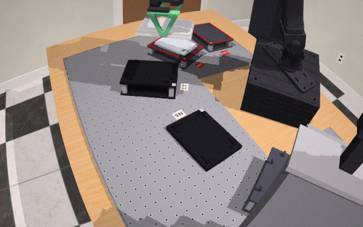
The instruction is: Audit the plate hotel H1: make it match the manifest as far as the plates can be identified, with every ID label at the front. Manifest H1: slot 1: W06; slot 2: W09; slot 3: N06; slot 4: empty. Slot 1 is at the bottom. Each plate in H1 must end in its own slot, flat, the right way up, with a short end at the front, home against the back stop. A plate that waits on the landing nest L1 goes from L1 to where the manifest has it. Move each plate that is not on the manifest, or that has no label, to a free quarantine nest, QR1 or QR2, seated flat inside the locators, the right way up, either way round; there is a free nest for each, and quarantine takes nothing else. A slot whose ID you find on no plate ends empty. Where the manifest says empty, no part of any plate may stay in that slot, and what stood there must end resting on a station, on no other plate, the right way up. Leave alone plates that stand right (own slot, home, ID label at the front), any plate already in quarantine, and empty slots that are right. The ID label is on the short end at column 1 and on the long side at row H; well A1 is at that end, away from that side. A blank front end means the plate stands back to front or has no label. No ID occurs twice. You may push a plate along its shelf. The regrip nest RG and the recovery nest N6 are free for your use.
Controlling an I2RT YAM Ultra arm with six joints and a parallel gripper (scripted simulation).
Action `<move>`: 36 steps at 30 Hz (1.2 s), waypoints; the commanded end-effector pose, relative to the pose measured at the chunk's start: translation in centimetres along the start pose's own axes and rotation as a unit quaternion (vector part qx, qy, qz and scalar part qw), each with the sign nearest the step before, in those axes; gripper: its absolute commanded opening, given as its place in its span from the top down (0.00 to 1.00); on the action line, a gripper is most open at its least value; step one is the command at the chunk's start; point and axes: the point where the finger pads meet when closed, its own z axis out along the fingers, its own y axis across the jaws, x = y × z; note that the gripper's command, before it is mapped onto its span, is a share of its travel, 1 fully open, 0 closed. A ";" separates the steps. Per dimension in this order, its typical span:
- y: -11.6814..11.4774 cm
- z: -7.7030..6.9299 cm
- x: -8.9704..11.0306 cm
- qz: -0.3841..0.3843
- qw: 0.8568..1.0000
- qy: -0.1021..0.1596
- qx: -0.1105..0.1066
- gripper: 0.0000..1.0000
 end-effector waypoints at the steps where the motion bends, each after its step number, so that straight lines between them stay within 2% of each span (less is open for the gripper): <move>1: -1.5 0.6 0.0 0.040 0.999 0.005 -0.003 0.14; 4: -2.3 -0.3 -0.3 0.061 0.998 -0.010 -0.003 0.14; 6: -3.1 0.3 -0.4 0.080 0.997 0.000 -0.003 0.14; 11: -4.1 0.3 -0.4 0.106 0.994 0.001 -0.003 0.14; 12: -4.1 -0.9 -0.5 0.109 0.994 -0.018 -0.004 0.14; 13: -4.5 -1.0 -0.5 0.118 0.993 -0.018 -0.004 0.14; 15: -5.4 -0.1 -0.7 0.137 0.991 -0.005 -0.003 0.14; 21: -7.3 -0.8 -1.1 0.184 0.983 -0.014 -0.002 0.14; 26: -9.1 -0.4 -0.9 0.187 0.982 -0.005 -0.002 0.14; 28: -9.1 -0.4 -0.9 0.187 0.982 -0.005 -0.002 0.14; 29: -9.2 -1.6 -1.2 0.182 0.983 -0.027 -0.001 0.14; 30: -9.6 -1.3 -1.1 0.184 0.983 -0.021 -0.001 0.14; 31: -10.1 -0.4 -1.1 0.187 0.982 -0.008 -0.002 0.14; 36: -11.8 -0.4 -1.0 0.188 0.982 -0.004 -0.001 0.14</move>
